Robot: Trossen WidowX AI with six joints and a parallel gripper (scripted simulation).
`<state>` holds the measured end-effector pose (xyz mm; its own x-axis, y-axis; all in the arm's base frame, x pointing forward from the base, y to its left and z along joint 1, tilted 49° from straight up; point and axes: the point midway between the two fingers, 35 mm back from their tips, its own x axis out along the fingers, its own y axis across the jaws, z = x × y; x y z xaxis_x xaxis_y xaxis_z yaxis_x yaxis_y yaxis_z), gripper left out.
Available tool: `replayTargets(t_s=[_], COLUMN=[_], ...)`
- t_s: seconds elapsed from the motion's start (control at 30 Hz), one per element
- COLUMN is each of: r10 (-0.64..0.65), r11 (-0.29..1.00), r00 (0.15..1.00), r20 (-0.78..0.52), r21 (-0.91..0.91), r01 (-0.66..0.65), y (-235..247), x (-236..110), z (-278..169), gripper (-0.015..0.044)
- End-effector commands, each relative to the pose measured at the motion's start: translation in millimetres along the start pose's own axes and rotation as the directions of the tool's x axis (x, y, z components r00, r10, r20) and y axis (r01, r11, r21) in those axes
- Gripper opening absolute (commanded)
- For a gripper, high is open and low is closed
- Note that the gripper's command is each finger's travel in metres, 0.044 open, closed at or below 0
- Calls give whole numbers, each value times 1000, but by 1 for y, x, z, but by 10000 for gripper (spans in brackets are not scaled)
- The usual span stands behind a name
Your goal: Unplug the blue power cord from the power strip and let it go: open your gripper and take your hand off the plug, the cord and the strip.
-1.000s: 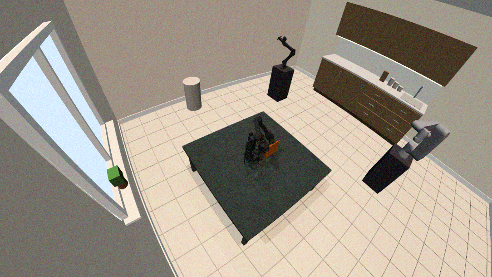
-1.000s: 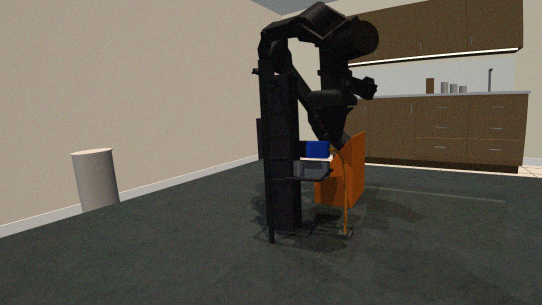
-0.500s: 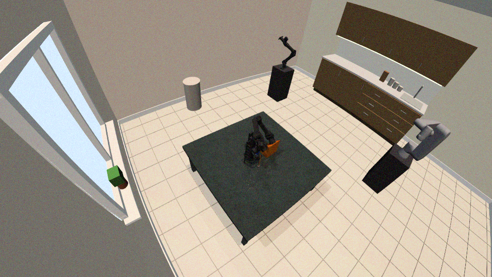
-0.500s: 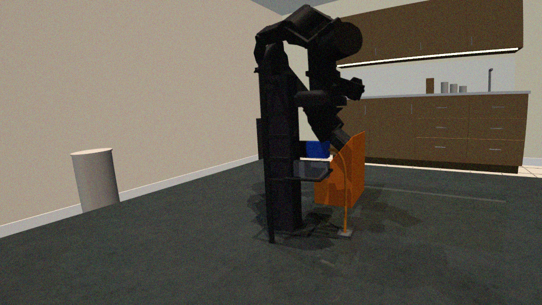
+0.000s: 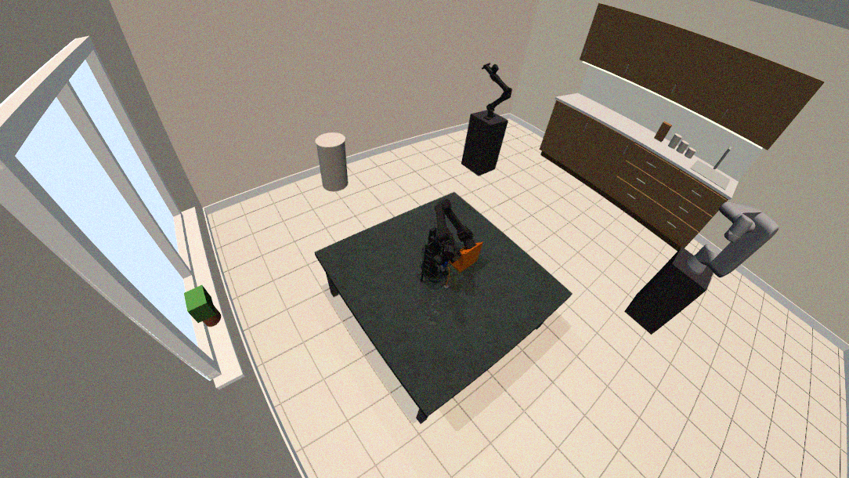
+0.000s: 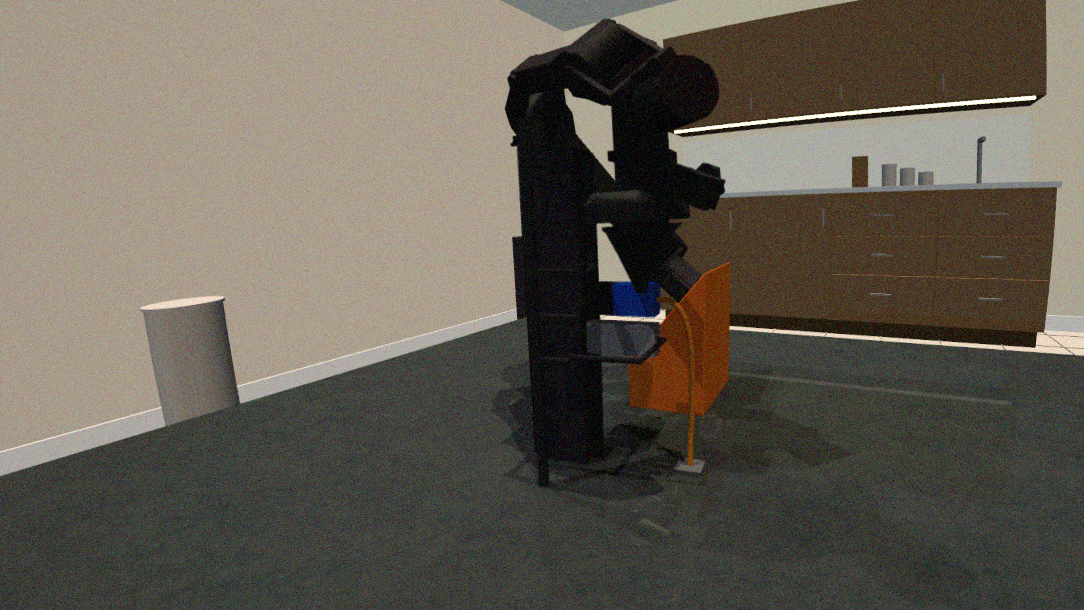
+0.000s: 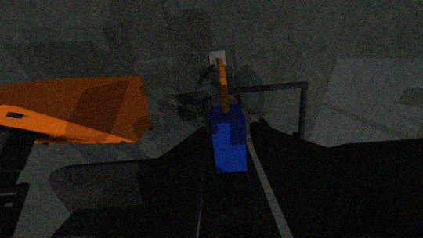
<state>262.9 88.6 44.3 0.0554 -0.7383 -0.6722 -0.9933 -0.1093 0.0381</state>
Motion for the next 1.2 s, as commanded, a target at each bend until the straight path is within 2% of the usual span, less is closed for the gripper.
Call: replayTargets(t_s=[0.0, 0.07, 0.23, 0.37, 1.17], r10=[-2, -2, 1, 1, -1], r11=[1000, 1000, 1000, 1000, 1000], r00=[1000, 1000, 1000, 1000, 1000], r20=[-6, -6, -1, -1, 1], r21=[-6, -6, 0, 0, -2], r01=[2, 2, -1, -1, 1], y=[1, 1, 0, 0, -2], x=[5, 5, 2, 2, 0], z=[-1, -1, 0, 0, 30], gripper=[160, 160, 29, 2, 0])
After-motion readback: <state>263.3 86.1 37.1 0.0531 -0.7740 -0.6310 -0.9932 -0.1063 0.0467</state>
